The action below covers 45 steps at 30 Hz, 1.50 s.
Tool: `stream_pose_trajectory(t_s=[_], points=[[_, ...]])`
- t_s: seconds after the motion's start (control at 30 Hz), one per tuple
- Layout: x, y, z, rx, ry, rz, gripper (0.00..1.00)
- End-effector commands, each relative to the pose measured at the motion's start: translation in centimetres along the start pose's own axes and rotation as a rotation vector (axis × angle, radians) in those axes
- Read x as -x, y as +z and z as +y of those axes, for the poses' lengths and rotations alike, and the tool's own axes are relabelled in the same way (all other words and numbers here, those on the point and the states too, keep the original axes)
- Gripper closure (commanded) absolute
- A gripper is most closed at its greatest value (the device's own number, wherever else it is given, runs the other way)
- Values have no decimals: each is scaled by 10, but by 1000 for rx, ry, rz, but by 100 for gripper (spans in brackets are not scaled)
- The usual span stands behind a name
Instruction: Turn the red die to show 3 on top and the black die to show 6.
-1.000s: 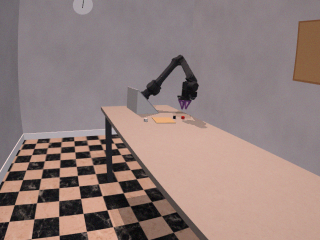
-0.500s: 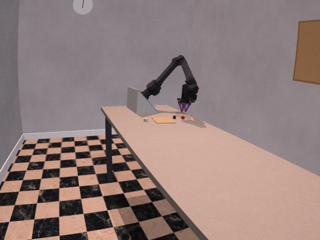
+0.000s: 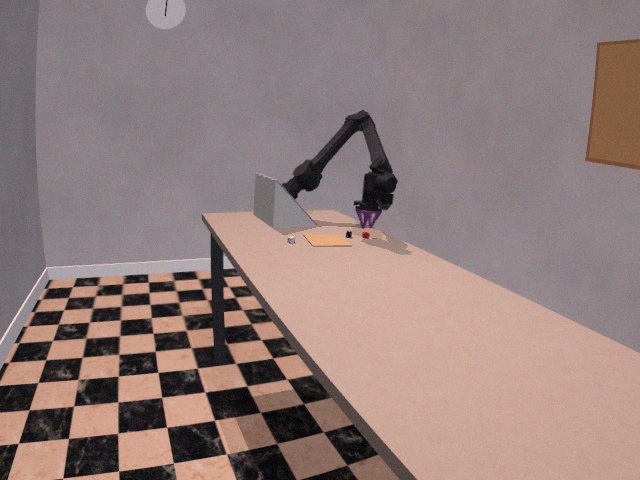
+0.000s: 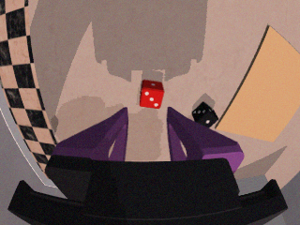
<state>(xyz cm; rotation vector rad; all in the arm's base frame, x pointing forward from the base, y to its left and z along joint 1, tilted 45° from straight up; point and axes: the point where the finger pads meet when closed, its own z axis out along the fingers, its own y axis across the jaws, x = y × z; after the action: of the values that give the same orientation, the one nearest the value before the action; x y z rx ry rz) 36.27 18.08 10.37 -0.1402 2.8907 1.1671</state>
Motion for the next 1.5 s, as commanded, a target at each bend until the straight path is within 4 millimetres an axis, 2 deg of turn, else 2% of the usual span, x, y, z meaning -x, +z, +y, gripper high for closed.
stream_pose_trajectory(t_s=[0.0,0.1,0.27,1.47], points=[[5,4,-5,-4,21,-13,65],[4,8,-1,-3,11,-6,65],[7,2,-9,-4,30,-23,65],[6,5,-7,-4,26,-17,65]])
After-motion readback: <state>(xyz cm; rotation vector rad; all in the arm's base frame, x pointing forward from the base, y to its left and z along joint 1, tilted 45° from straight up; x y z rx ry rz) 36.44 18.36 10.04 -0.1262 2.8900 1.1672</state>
